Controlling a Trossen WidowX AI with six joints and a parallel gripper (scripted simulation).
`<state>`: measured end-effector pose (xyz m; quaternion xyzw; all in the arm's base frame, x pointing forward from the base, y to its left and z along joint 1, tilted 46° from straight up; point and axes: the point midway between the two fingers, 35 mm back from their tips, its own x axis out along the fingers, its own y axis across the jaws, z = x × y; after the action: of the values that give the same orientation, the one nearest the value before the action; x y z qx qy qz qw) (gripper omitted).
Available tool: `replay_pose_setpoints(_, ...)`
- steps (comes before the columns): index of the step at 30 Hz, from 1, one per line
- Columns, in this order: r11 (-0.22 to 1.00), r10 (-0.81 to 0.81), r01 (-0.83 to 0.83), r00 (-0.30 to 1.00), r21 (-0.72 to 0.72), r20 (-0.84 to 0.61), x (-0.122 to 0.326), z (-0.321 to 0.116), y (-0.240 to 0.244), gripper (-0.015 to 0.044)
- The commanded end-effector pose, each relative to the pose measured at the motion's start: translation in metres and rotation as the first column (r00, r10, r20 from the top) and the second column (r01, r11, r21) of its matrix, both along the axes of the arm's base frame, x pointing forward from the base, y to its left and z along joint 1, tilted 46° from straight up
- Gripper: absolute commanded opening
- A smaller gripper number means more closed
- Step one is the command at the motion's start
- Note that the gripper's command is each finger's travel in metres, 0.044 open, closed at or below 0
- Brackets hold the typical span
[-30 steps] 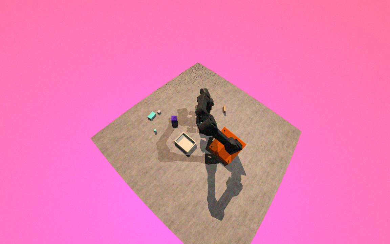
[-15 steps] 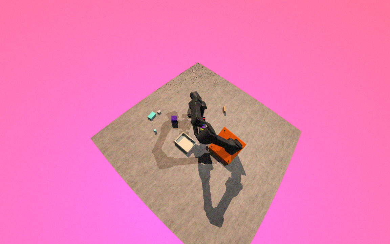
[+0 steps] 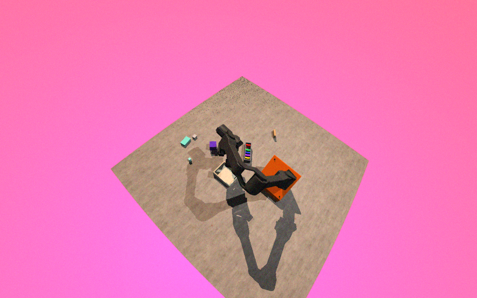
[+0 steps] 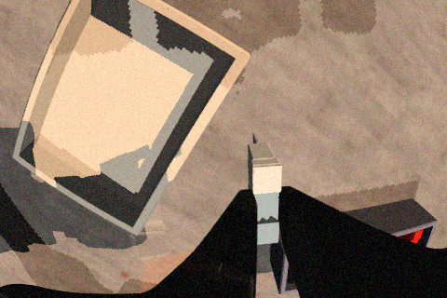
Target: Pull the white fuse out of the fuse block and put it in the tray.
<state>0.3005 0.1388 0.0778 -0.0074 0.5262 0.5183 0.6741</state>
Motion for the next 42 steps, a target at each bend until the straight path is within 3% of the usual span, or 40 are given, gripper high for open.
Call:
replay_pose_setpoints(1, 1.0, -0.004, 0.004, 1.0, 0.013, -0.017, -0.015, 0.019, 0.019, 0.0)
replay_pose_setpoints(9, 1.0, 0.0, 0.001, 1.0, 0.032, -0.022, -0.037, 0.048, 0.044, 0.0)
replay_pose_setpoints(42, 0.999, 0.0, 0.001, 1.0, 0.034, -0.022, -0.042, 0.021, 0.072, 0.0)
